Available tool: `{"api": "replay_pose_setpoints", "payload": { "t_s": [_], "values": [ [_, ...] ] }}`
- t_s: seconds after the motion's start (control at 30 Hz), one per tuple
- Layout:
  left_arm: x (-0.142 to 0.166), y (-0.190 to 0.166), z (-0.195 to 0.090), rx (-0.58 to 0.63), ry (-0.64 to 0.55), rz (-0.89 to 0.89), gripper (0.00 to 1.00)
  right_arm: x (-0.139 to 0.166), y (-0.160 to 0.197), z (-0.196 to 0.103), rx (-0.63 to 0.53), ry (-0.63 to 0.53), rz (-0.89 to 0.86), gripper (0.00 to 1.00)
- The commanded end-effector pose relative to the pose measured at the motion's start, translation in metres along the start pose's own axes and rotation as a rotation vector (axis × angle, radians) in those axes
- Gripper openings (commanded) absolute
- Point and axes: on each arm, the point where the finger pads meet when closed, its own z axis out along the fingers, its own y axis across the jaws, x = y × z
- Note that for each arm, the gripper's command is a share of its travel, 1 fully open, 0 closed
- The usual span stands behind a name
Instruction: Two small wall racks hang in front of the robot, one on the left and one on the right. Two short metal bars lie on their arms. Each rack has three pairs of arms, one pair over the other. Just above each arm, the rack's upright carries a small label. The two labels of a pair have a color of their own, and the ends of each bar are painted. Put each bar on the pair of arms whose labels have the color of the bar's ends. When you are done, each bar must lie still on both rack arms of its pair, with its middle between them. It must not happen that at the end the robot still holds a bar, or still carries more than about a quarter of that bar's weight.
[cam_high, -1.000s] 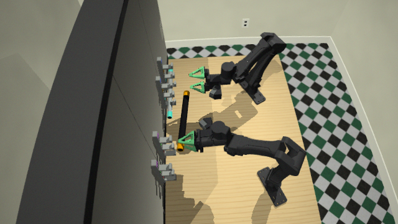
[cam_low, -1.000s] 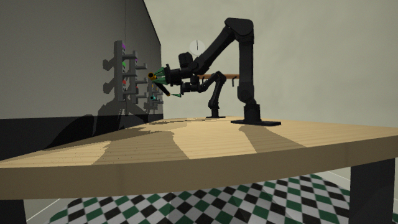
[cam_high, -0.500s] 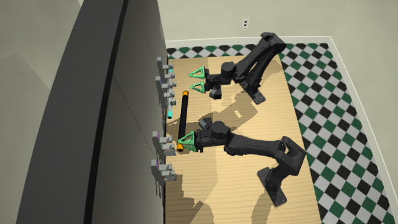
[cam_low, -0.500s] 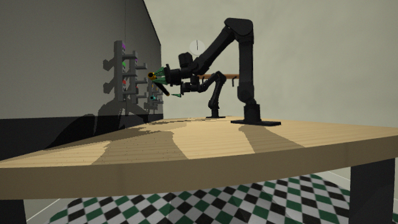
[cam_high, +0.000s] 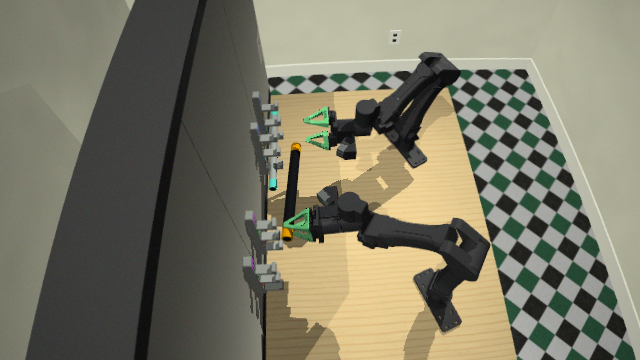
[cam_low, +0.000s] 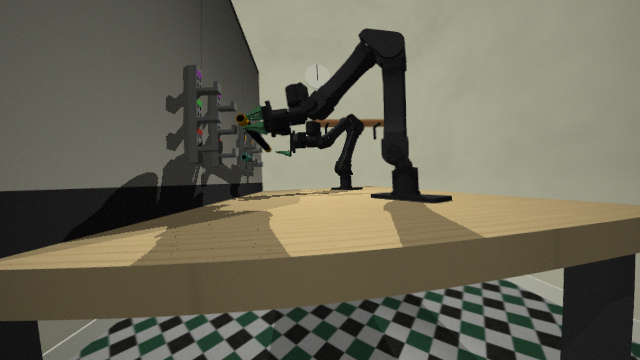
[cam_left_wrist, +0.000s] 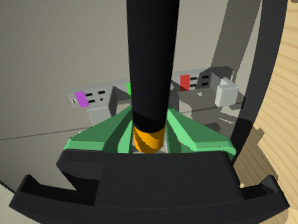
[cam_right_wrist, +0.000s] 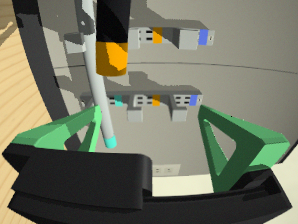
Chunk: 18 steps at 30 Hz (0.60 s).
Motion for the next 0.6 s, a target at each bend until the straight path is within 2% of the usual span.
{"api": "replay_pose_setpoints", "payload": {
  "t_s": [0.0, 0.57],
  "values": [
    [-0.0002, 0.0475, 0.0029, -0.115, 0.006, -0.114, 0.0, 0.0057, 0.0074, 0.0011, -0.01, 0.019, -0.006, 1.0],
    [0.0009, 0.0423, 0.0008, -0.114, 0.006, -0.114, 0.0, 0.0057, 0.0074, 0.0011, -0.01, 0.019, -0.006, 1.0]
  ]
}}
